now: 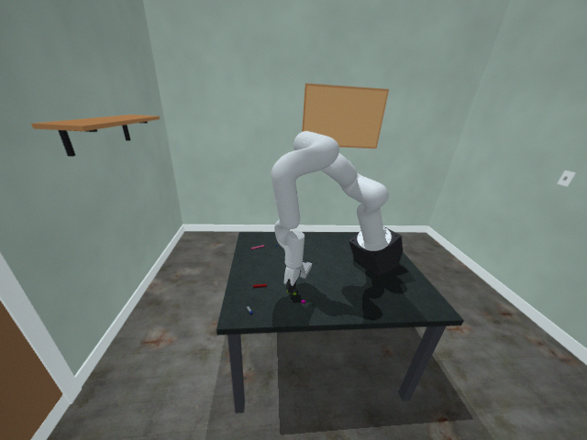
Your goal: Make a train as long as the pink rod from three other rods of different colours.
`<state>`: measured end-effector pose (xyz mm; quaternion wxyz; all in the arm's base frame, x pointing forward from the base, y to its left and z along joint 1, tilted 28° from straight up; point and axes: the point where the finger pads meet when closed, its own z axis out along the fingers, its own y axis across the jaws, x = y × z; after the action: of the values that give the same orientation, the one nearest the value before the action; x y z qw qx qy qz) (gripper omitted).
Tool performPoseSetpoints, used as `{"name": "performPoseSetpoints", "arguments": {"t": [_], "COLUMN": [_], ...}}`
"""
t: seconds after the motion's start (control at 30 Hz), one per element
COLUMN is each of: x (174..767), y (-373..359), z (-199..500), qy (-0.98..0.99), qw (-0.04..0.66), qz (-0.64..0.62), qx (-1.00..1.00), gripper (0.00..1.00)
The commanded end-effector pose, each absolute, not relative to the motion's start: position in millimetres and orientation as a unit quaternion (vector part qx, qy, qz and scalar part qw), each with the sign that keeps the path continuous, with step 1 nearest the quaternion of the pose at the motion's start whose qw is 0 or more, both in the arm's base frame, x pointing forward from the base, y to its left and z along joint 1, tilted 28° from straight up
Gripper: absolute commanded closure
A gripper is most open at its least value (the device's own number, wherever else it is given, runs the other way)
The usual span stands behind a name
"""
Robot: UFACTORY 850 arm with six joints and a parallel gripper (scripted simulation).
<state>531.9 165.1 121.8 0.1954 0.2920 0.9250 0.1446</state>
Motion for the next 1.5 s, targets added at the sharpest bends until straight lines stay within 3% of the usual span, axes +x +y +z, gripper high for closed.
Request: {"name": "performPoseSetpoints", "arguments": {"t": [0.0, 1.47], "x": [532.4, 538.5], "y": [165.3, 167.3], "z": [122.0, 110.1], "qy": [0.925, 0.925], "qw": [0.196, 0.196], "qz": [0.145, 0.145], "qx": [0.292, 0.292], "gripper": [0.76, 0.76]}}
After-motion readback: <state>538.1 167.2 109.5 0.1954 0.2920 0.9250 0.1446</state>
